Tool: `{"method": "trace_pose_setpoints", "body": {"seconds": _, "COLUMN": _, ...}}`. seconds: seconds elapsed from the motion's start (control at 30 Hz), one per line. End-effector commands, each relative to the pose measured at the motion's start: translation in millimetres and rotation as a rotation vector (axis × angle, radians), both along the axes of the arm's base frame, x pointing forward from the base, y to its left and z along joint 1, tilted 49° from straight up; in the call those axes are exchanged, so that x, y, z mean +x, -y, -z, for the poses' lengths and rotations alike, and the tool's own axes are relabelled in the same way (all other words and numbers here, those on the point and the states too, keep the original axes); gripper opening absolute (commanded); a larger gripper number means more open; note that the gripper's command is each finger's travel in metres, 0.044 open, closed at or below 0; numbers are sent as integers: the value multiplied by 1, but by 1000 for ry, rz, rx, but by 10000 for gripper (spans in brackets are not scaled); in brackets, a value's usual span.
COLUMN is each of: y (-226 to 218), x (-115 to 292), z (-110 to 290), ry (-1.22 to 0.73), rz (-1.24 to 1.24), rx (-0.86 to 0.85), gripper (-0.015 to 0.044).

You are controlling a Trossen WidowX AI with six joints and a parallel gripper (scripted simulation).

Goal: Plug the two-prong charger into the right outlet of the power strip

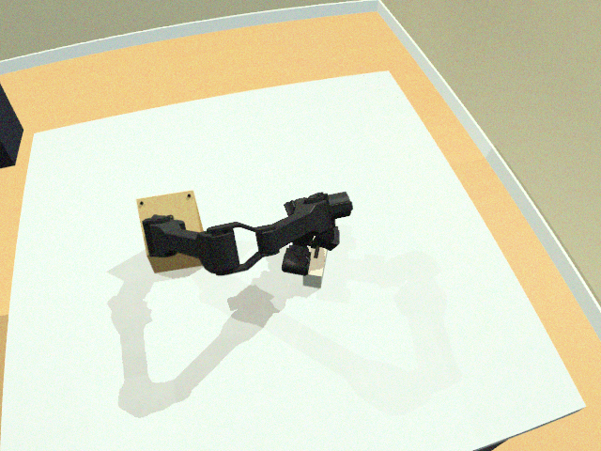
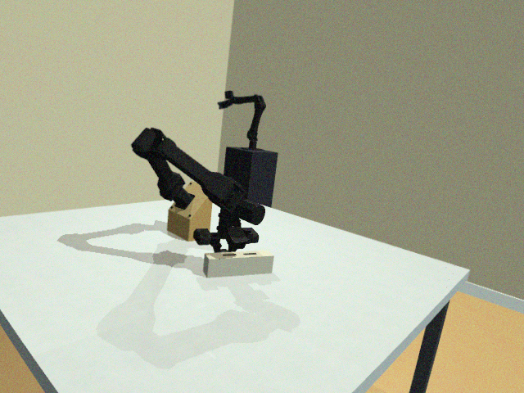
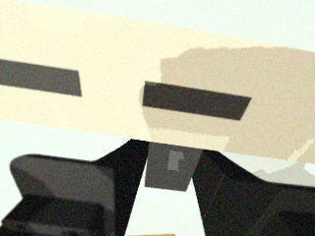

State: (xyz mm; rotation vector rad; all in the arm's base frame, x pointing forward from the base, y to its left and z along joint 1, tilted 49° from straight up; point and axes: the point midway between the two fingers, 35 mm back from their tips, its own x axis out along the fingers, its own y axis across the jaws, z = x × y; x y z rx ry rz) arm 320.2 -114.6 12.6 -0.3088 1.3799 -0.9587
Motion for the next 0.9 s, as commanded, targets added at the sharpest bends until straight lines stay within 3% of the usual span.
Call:
{"method": "trace_pose_setpoints", "body": {"seconds": 0.0, "y": 1, "x": 7, "z": -5, "ry": 28, "rz": -6, "rx": -11, "gripper": 0}}
{"method": "trace_pose_setpoints", "body": {"seconds": 0.87, "y": 3, "x": 7, "z": -3, "ry": 28, "rz": -6, "rx": -11, "gripper": 0}}
